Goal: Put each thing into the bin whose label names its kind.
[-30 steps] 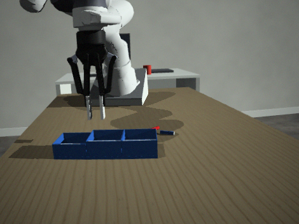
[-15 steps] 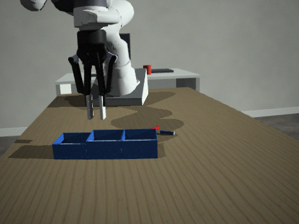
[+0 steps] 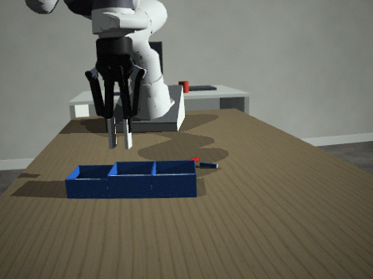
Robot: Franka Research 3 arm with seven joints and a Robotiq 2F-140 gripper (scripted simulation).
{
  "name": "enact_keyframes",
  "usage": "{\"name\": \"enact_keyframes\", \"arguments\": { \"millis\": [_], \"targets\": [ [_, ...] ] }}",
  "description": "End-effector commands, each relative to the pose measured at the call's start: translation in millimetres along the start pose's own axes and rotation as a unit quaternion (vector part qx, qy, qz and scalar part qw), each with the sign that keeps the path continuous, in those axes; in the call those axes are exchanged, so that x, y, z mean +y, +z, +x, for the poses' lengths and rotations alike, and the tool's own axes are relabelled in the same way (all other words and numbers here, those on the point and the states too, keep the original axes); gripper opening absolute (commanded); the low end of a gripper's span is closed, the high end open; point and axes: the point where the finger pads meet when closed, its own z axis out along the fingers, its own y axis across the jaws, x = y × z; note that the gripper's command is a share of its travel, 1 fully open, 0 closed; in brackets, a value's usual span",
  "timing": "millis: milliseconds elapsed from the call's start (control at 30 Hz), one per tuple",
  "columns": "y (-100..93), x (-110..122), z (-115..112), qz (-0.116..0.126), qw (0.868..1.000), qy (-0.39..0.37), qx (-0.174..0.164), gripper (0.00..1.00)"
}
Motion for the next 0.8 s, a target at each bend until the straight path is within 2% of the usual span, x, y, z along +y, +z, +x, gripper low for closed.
{"name": "enact_keyframes", "arguments": {
  "millis": [0, 400, 767],
  "targets": [
    [-0.6, -0.4, -0.1, 0.001, 1.000, 0.005, 0.001, 0.19],
    [-0.6, 0.3, -0.2, 0.001, 1.000, 0.005, 0.001, 0.19],
    [43.4, -1.6, 1.9, 0.001, 1.000, 0.005, 0.001, 0.19]
  ]
}}
